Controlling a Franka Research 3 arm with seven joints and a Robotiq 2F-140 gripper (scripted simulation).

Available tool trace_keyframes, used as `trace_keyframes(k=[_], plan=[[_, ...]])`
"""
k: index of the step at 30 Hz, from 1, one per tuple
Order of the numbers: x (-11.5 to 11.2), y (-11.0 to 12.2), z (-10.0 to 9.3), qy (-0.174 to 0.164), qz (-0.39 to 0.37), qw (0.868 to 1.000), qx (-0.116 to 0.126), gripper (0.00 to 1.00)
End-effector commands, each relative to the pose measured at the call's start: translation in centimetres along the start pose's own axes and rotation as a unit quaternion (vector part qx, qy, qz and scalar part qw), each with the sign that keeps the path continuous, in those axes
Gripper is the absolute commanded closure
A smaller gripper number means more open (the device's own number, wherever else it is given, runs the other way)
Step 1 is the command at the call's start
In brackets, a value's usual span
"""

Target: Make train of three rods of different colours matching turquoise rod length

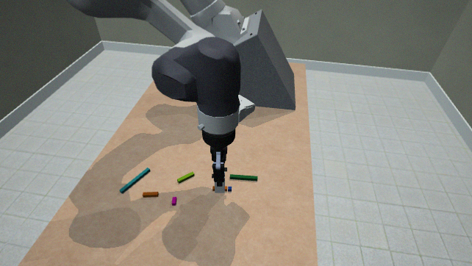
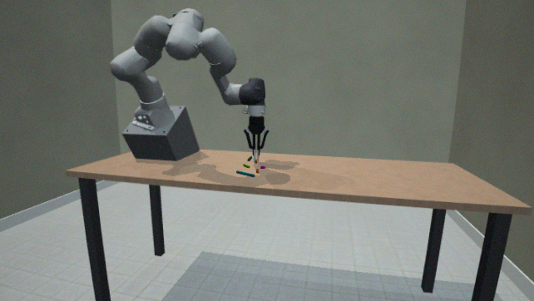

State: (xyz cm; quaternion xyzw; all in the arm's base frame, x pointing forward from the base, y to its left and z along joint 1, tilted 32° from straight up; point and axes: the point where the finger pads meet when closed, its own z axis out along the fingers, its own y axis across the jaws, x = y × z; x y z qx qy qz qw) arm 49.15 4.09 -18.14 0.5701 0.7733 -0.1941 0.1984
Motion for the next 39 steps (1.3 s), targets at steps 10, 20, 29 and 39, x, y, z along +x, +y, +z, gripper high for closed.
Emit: trace_keyframes(k=[10,20,29,39], plan=[[-0.1,0.1,0.1,0.0,0.003,1.0,-0.001,0.88],[-0.1,0.1,0.1,0.0,0.003,1.0,-0.001,0.85],[-0.1,0.1,-0.4,0.0,0.003,1.0,-0.001,0.85],[-0.1,0.1,-3.7,0.0,0.003,1.0,-0.001,0.85]])
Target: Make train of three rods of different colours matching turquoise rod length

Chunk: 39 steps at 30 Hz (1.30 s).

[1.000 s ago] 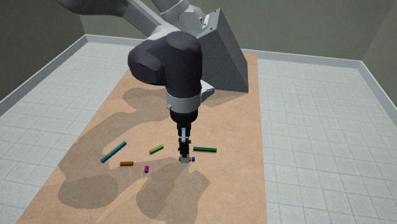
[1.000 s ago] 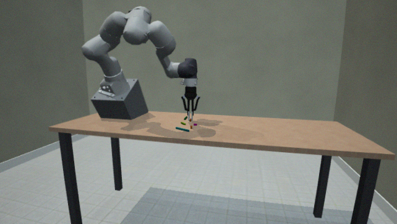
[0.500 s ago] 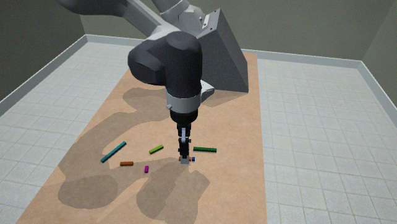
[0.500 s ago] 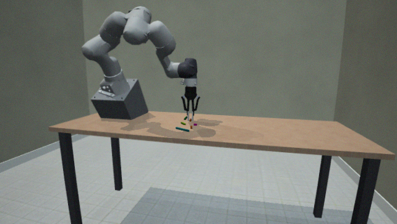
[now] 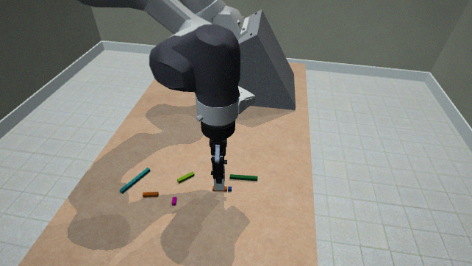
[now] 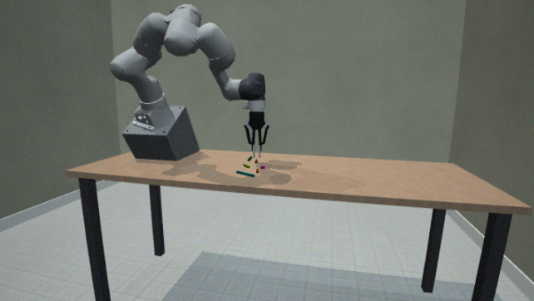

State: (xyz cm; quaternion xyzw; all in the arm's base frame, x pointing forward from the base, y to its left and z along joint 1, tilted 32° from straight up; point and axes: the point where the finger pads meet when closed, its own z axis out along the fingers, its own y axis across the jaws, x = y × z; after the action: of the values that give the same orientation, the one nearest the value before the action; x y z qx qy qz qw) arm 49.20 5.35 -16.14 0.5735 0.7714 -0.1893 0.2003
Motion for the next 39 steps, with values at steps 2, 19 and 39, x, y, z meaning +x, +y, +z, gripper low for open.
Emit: trace_keyframes(k=[2,19,39], plan=[[0.0,-0.1,-2.5,-0.001,-0.002,1.0,0.002,0.85],[0.0,-0.1,-6.5,-0.001,-0.002,1.0,0.002,0.0],[-0.1,-0.1,-6.5,-0.001,-0.004,1.0,0.002,0.0]])
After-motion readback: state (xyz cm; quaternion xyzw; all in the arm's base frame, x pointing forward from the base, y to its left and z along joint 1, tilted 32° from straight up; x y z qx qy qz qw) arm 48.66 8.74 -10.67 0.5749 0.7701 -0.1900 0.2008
